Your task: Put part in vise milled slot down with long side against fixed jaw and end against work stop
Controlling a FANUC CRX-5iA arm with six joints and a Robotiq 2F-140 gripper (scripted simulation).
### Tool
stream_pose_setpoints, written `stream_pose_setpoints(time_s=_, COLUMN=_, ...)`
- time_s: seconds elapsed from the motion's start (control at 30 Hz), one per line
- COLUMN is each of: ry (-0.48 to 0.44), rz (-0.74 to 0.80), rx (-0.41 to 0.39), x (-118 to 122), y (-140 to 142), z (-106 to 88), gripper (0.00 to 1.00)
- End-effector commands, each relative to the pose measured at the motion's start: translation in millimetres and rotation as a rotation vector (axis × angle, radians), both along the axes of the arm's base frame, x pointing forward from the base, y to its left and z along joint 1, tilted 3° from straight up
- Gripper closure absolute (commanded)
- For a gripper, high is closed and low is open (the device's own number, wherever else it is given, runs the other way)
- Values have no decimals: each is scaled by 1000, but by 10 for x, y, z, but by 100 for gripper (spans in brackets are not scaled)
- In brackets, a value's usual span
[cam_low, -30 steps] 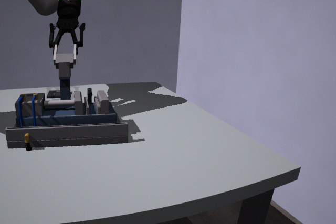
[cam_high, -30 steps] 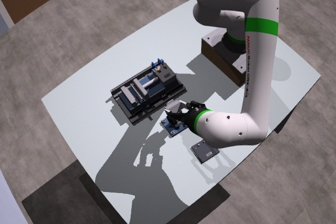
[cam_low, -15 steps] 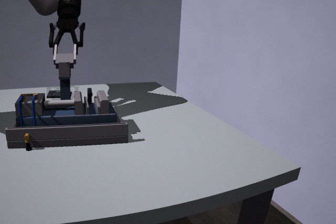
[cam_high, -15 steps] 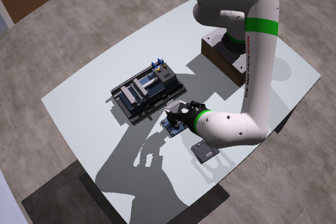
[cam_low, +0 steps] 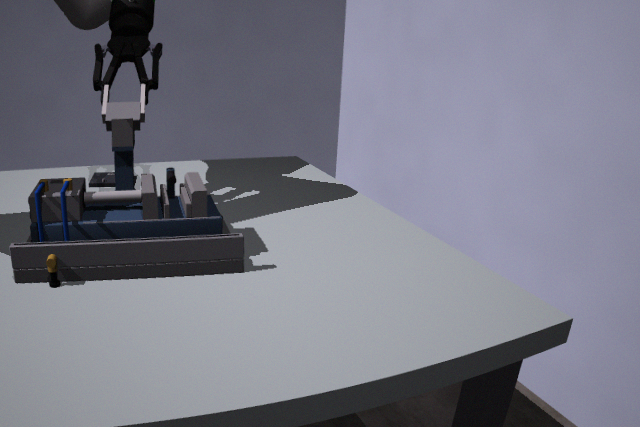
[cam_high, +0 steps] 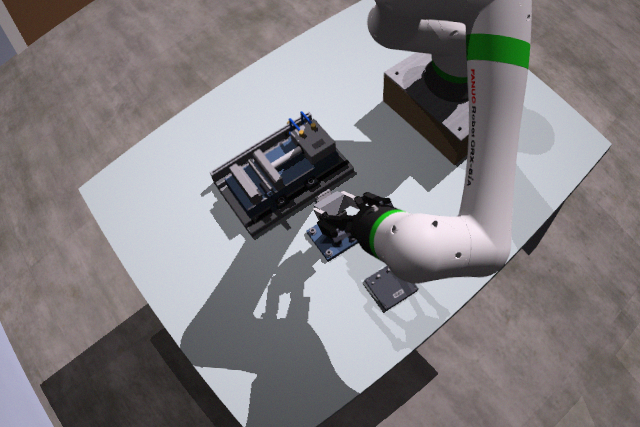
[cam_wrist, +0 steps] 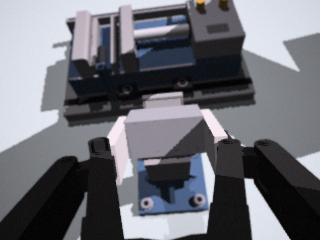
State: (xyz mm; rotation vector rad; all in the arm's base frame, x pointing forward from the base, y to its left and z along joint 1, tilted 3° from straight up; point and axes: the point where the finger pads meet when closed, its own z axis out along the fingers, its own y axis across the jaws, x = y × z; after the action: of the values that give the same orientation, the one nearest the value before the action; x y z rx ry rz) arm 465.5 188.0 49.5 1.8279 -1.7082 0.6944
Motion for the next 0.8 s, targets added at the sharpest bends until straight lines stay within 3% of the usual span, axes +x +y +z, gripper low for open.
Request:
stream_pose_setpoints(time_s=0.0, ry=0, rz=0, rx=0, x=1, y=1, z=2, gripper=100)
stream_pose_setpoints(time_s=0.33, ry=0, rz=0, rx=0, x=1, y=1, z=2, gripper=100)
stream_pose_setpoints(time_s=0.37, ry=0, rz=0, rx=0, x=1, y=1, z=2, gripper=49)
stream_pose_setpoints(time_s=0.77, ry=0, rz=0, rx=0, x=1, y=1, z=2, gripper=49)
